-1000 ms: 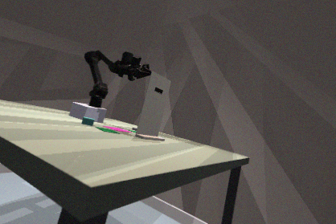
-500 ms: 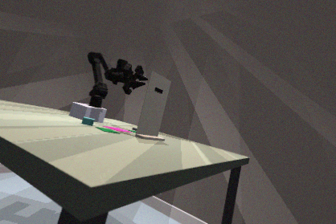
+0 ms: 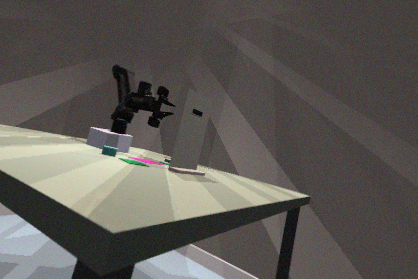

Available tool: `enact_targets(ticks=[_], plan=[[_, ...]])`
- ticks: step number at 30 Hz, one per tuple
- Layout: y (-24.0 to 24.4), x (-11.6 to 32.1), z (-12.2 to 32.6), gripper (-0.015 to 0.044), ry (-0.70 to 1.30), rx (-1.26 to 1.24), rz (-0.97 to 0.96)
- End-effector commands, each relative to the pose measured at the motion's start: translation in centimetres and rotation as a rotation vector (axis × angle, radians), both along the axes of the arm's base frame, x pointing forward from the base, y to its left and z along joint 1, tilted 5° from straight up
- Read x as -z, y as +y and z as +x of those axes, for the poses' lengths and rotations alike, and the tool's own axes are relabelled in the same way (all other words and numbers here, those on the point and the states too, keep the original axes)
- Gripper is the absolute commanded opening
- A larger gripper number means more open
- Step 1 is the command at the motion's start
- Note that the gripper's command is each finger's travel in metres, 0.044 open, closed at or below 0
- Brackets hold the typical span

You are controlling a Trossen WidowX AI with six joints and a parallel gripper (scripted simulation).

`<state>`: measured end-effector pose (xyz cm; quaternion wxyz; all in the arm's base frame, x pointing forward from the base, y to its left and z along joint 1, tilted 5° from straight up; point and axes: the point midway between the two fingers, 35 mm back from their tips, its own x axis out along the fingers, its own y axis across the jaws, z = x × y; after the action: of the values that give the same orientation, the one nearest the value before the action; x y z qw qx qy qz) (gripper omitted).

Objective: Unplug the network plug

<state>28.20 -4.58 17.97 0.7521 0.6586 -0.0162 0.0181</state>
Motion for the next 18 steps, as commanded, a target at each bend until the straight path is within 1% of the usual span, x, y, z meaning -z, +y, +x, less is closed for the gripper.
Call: enact_targets(ticks=[1,6,18], plan=[[0.0,0.4,-0.3,0.0156,-0.001,-0.007,0.053],[0.0,0.3,-0.2,0.0156,-0.001,-0.007,0.053],[-0.8,-0.2,2.7,0.0156,-0.004,-0.007,0.052]])
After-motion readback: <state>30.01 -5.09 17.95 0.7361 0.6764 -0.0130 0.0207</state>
